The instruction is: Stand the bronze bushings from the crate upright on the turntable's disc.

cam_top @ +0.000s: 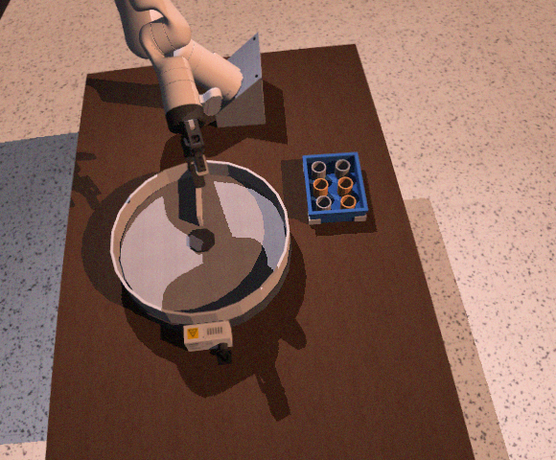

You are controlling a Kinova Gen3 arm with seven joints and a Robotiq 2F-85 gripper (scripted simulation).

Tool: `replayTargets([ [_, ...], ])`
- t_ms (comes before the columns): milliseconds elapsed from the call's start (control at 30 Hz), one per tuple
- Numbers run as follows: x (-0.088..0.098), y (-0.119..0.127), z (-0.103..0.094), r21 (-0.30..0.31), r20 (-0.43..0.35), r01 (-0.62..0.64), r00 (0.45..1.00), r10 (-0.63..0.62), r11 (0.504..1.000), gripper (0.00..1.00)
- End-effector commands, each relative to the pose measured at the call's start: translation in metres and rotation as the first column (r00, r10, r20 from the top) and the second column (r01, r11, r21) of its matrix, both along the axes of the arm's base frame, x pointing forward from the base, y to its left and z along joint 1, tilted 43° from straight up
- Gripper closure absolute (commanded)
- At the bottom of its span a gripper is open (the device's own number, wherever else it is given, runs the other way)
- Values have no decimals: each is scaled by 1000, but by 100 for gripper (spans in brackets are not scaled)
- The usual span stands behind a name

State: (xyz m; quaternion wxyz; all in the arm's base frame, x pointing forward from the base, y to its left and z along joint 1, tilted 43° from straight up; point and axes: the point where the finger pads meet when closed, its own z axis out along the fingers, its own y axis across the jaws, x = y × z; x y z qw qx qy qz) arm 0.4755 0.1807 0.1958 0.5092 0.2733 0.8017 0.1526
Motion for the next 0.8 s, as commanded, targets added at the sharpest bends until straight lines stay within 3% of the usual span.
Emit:
replayTargets([
  [0,0,1,0,1,1,-1,1000,1,1000,0],
  [767,0,1,-1,-4,-5,-2,1000,2,1000,0],
])
